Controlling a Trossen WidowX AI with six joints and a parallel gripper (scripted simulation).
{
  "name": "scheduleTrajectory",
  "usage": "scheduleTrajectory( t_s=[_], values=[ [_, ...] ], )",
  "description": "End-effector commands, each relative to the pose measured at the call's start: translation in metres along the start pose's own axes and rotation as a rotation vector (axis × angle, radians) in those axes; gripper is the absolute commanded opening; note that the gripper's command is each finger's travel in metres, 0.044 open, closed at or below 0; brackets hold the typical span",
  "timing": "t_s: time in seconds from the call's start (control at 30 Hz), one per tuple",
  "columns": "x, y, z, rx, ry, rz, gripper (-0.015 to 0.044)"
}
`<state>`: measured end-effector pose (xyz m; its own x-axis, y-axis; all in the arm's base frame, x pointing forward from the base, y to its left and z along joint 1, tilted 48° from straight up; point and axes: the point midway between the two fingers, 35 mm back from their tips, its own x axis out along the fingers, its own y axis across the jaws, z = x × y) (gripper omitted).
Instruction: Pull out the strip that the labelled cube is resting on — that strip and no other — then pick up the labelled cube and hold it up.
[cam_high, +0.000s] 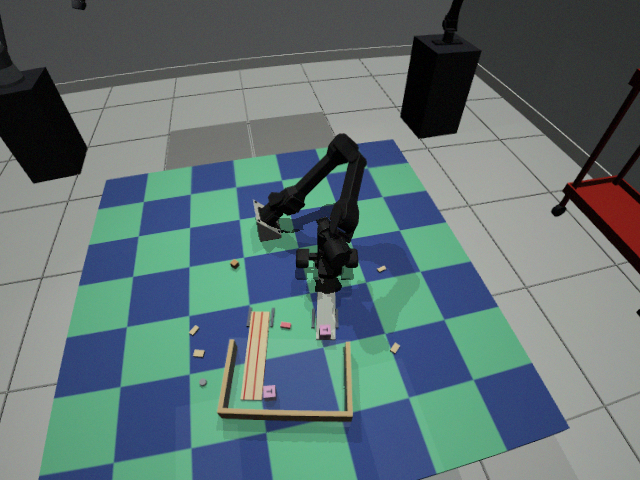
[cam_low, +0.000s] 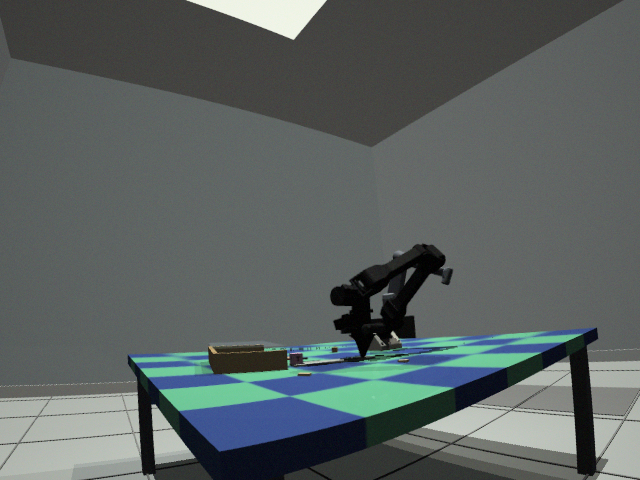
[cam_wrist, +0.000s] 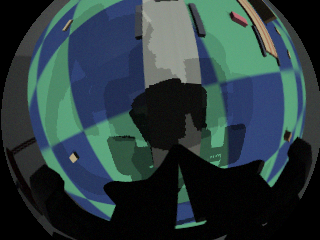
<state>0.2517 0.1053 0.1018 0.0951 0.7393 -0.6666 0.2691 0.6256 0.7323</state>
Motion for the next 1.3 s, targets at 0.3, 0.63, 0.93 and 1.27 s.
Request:
scheduleTrajectory(
  t_s=[0.3, 0.63, 0.93, 1.27],
  values=[
    [0.007, -0.004, -0.011, 0.013, 0.035, -0.008, 0.0],
    [0.007, -0.004, -0.011, 0.013, 0.035, -0.008, 0.0],
    [0.007, -0.004, -0.011, 0.013, 0.035, -0.008, 0.0],
    [-0.041, 0.0, 0.001, 0.013, 0.034, -0.01, 0.0]
  ],
)
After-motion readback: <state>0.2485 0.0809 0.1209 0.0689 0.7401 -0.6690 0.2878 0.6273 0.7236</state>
